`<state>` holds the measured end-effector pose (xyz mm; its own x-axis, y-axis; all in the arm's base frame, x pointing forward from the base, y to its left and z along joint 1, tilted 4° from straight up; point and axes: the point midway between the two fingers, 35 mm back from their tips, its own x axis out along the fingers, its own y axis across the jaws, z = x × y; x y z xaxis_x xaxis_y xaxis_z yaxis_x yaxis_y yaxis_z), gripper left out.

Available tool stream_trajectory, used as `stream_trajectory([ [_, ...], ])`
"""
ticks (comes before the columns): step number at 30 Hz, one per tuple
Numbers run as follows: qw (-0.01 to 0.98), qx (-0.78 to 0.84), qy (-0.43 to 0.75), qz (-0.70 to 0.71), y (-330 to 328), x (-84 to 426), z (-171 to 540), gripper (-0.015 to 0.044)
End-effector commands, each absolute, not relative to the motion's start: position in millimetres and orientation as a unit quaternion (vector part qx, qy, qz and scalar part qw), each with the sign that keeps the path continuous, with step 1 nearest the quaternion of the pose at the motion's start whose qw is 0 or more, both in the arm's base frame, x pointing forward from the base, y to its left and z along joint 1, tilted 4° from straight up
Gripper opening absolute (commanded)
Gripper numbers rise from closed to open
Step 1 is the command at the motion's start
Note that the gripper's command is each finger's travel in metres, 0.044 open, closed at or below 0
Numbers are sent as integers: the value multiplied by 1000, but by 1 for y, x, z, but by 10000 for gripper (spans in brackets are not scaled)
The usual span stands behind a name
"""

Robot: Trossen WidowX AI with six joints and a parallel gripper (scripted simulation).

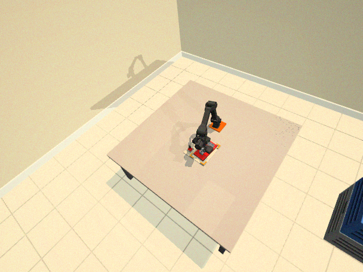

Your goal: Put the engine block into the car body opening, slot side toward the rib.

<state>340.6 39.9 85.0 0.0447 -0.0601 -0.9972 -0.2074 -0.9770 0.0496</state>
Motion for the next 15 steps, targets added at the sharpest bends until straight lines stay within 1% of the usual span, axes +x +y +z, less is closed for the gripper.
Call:
stream_trajectory([
  [1,53,-721,94,685,39,340,83,159],
  [15,51,-721,92,685,39,340,81,159],
])
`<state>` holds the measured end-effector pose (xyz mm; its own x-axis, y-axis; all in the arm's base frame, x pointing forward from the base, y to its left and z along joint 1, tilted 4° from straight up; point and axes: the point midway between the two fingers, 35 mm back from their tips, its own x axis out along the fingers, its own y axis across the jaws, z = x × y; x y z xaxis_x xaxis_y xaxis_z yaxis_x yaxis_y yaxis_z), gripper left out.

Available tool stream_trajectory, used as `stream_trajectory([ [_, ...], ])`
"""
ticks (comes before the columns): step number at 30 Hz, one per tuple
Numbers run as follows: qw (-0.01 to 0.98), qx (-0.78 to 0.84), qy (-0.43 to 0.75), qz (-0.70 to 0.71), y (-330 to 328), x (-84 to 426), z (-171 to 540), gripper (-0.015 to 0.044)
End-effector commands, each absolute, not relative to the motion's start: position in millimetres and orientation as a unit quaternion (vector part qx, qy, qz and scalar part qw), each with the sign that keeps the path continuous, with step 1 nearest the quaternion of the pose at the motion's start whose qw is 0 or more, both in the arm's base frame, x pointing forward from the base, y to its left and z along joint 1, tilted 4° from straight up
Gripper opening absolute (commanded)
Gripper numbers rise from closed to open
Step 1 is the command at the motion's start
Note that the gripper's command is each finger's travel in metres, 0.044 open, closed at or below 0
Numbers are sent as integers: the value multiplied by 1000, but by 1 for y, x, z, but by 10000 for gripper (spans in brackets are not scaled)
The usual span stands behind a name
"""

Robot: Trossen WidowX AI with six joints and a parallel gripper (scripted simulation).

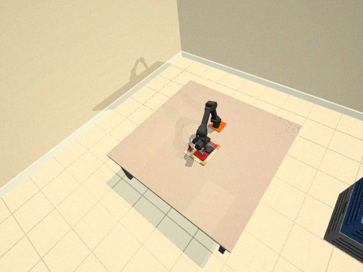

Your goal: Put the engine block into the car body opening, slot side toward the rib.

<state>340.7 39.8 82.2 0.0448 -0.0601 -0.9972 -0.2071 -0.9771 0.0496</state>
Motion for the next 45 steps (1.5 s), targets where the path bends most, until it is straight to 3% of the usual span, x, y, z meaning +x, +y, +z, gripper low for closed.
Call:
stream_trajectory([
  [1,51,-721,91,685,39,340,81,159],
  [38,51,-721,92,685,39,341,74,159],
  [45,53,-721,92,685,39,341,75,343],
])
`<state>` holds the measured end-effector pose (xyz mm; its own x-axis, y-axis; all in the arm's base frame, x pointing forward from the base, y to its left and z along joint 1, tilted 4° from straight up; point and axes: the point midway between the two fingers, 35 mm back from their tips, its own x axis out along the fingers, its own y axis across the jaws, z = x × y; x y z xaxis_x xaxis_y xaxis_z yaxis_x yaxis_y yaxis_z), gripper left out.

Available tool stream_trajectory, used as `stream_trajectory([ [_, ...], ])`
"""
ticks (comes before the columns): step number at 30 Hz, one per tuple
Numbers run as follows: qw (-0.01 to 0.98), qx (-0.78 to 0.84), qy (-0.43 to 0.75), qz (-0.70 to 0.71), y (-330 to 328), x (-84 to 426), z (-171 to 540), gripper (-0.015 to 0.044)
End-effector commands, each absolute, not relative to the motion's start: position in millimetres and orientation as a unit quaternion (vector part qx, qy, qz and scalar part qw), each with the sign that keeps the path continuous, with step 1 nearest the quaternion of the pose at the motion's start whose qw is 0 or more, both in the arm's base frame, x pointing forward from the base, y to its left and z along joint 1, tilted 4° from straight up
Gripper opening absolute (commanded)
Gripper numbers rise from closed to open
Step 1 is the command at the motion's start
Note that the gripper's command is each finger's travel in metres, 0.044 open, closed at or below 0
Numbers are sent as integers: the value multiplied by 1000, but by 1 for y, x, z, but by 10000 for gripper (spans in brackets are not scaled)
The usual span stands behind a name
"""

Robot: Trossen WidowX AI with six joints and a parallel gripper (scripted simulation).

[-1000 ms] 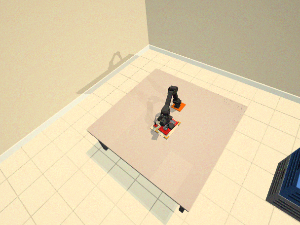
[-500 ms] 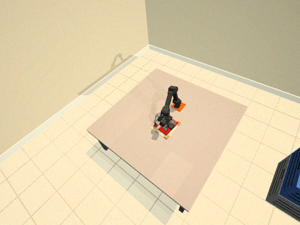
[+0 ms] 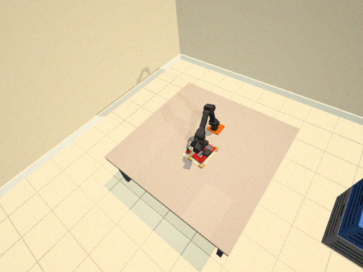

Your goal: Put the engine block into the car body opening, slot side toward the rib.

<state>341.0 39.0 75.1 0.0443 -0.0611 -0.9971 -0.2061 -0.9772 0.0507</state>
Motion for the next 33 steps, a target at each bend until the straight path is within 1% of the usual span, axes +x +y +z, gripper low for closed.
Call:
stream_trajectory([
  [1,53,-721,92,685,39,341,75,369],
  [4,53,-721,92,685,39,341,75,440],
  [27,51,-721,92,685,40,341,89,440],
  [33,51,-721,92,685,40,341,89,282],
])
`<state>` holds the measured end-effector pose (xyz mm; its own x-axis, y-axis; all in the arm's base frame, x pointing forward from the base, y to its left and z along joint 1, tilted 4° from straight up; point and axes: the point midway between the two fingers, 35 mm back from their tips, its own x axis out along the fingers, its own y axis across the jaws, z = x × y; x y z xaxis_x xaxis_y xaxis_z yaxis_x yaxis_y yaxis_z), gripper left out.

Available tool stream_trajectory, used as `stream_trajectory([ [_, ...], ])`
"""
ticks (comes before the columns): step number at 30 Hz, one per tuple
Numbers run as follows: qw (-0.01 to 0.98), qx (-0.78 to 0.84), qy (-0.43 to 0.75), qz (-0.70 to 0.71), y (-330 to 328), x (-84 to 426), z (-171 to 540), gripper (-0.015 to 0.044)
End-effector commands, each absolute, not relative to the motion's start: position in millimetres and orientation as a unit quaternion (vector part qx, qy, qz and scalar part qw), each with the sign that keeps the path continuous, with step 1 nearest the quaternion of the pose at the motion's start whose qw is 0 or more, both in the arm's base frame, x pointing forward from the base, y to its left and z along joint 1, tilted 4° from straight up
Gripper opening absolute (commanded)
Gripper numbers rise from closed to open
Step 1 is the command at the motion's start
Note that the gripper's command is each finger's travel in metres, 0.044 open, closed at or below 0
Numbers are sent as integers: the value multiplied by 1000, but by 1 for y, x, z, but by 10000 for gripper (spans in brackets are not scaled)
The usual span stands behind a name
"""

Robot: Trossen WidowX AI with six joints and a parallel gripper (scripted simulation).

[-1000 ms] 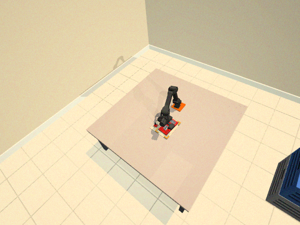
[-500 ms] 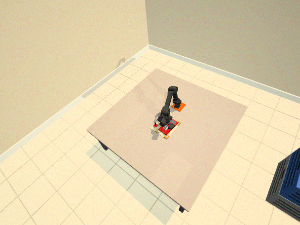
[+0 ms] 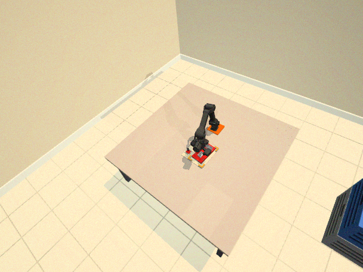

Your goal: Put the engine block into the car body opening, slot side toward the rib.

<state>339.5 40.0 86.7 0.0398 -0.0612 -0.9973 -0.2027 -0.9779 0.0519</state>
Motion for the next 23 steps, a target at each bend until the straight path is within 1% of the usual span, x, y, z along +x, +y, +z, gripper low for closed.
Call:
stream_trajectory([
  [1,51,-721,92,685,40,341,89,256],
  [11,51,-721,92,685,40,341,89,0],
  [23,51,-721,92,685,40,341,89,0],
])
